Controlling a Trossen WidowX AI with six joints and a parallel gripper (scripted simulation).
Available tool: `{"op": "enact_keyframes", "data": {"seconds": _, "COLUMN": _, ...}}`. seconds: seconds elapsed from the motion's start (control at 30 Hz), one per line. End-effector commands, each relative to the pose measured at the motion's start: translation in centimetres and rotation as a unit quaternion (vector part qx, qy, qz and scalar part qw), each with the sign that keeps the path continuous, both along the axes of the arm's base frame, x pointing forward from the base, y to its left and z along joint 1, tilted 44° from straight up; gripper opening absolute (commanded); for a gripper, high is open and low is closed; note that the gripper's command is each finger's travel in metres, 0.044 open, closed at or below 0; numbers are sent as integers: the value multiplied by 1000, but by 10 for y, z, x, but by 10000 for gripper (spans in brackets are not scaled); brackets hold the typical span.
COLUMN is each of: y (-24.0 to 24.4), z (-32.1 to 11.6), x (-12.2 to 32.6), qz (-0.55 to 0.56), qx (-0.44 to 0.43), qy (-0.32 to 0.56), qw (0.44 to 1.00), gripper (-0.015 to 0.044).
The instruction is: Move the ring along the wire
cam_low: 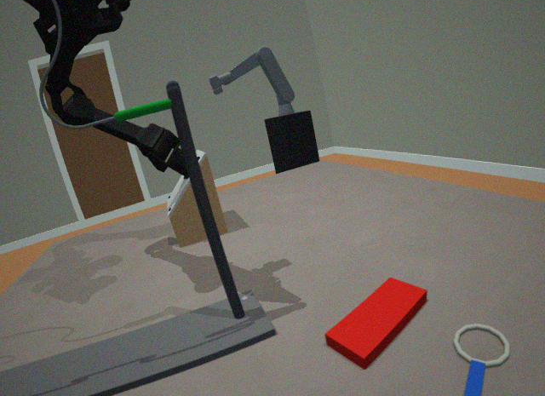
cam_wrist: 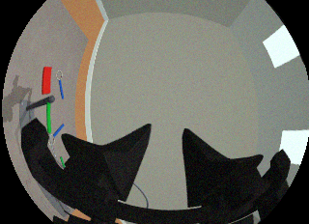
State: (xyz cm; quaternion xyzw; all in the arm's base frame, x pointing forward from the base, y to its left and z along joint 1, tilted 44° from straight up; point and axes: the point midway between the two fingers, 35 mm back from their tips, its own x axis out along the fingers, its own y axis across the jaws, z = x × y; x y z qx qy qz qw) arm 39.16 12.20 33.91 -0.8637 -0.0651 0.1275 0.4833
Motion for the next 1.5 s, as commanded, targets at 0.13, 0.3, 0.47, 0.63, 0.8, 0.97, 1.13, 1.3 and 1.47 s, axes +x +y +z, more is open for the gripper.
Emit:
{"op": "enact_keyframes", "data": {"seconds": 0.13, "y": -70, "z": 16, "x": -6, "qz": -121, "qx": 61, "qy": 19, "qw": 991, "gripper": 160}}
{"op": "enact_keyframes", "data": {"seconds": 0.3, "y": -119, "z": 21, "x": -10, "qz": -199, "qx": 88, "qy": 28, "qw": 976, "gripper": 160}}
{"op": "enact_keyframes", "data": {"seconds": 0.47, "y": -170, "z": 25, "x": -19, "qz": -275, "qx": 110, "qy": 33, "qw": 954, "gripper": 160}}
{"op": "enact_keyframes", "data": {"seconds": 0.63, "y": -222, "z": 23, "x": -35, "qz": -352, "qx": 123, "qy": 37, "qw": 927, "gripper": 160}}
{"op": "enact_keyframes", "data": {"seconds": 0.8, "y": -265, "z": 12, "x": -43, "qz": -398, "qx": 149, "qy": 42, "qw": 904, "gripper": 160}}
{"op": "enact_keyframes", "data": {"seconds": 0.97, "y": -301, "z": 1, "x": -50, "qz": -428, "qx": 183, "qy": 42, "qw": 884, "gripper": 160}}
{"op": "enact_keyframes", "data": {"seconds": 1.13, "y": -333, "z": -9, "x": -55, "qz": -446, "qx": 227, "qy": 36, "qw": 865, "gripper": 160}}
{"op": "enact_keyframes", "data": {"seconds": 1.3, "y": -354, "z": -7, "x": -51, "qz": -438, "qx": 274, "qy": 20, "qw": 856, "gripper": 160}}
{"op": "enact_keyframes", "data": {"seconds": 1.47, "y": -396, "z": 5, "x": -45, "qz": -408, "qx": 352, "qy": -14, "qw": 842, "gripper": 160}}
